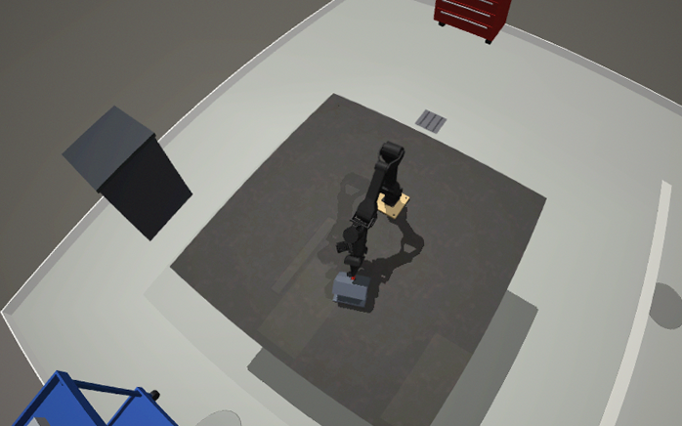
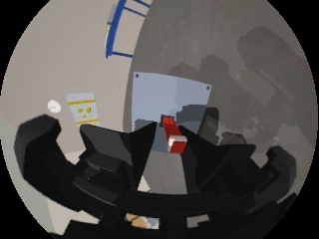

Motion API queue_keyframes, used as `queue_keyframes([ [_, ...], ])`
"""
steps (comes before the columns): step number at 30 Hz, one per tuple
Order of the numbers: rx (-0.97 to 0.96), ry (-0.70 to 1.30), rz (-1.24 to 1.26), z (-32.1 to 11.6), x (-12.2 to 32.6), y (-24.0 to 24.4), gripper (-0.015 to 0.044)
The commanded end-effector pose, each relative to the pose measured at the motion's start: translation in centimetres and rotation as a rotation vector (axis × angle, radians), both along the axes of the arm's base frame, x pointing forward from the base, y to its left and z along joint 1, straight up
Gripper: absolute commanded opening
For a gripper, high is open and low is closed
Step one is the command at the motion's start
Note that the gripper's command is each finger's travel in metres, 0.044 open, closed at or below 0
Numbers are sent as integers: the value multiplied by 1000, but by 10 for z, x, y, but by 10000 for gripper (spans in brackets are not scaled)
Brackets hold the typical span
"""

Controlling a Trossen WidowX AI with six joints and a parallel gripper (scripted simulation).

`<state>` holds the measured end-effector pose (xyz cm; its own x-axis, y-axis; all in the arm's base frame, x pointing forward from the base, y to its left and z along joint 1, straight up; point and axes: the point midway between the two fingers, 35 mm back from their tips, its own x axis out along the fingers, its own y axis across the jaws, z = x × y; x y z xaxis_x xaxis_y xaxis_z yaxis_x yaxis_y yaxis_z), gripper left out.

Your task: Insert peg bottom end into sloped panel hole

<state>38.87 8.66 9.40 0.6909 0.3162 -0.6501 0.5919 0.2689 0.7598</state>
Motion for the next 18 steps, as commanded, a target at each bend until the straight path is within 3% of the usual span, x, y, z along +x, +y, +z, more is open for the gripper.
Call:
queue_keyframes([
  [1, 0, 1, 0, 0, 0, 0, 236],
  [9, 0, 1, 0, 2, -2, -1, 440],
  [18, -1, 0, -2, 10, -8, -5, 440],
])
